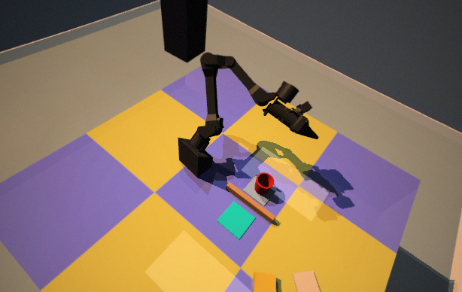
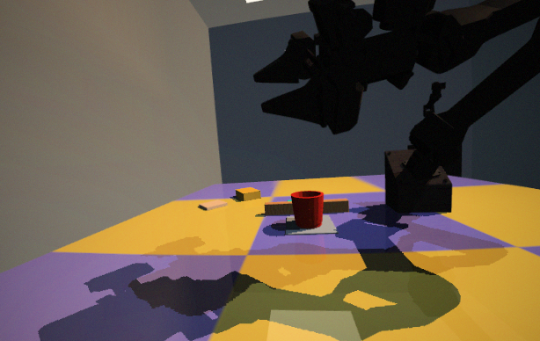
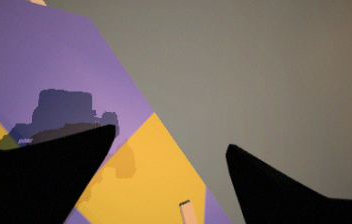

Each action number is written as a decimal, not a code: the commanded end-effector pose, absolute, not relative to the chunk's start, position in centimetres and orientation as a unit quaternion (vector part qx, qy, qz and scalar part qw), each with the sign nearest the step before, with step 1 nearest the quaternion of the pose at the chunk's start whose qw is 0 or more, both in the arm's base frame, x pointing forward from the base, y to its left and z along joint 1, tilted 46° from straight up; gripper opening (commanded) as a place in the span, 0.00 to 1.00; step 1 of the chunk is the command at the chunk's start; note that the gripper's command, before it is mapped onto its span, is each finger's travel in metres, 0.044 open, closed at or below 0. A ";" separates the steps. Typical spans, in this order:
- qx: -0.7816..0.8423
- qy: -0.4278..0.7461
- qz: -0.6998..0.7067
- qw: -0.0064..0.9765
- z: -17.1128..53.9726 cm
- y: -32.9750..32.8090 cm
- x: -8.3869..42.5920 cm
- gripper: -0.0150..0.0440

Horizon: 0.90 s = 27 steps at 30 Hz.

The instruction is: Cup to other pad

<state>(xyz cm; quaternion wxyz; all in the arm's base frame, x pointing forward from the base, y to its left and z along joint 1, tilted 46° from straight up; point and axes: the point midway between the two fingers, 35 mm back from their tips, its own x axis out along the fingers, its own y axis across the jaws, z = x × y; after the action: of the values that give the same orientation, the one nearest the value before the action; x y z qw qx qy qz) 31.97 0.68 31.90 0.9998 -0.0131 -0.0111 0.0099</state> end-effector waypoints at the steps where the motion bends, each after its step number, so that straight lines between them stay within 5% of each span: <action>1: -0.010 -0.002 0.011 1.000 31.6 0.6 32.1 0.89; 10: 0.258 0.403 0.013 0.878 15.5 -1.6 33.3 0.50; 20: 0.618 0.627 -0.105 0.463 9.3 -2.0 27.5 0.50; 27: 0.623 0.628 -0.107 0.454 9.3 -2.0 27.2 0.50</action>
<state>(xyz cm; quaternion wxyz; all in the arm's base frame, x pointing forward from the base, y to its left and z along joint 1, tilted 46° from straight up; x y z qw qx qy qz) 27.60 -2.04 9.13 0.5230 0.5795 0.6182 -0.0922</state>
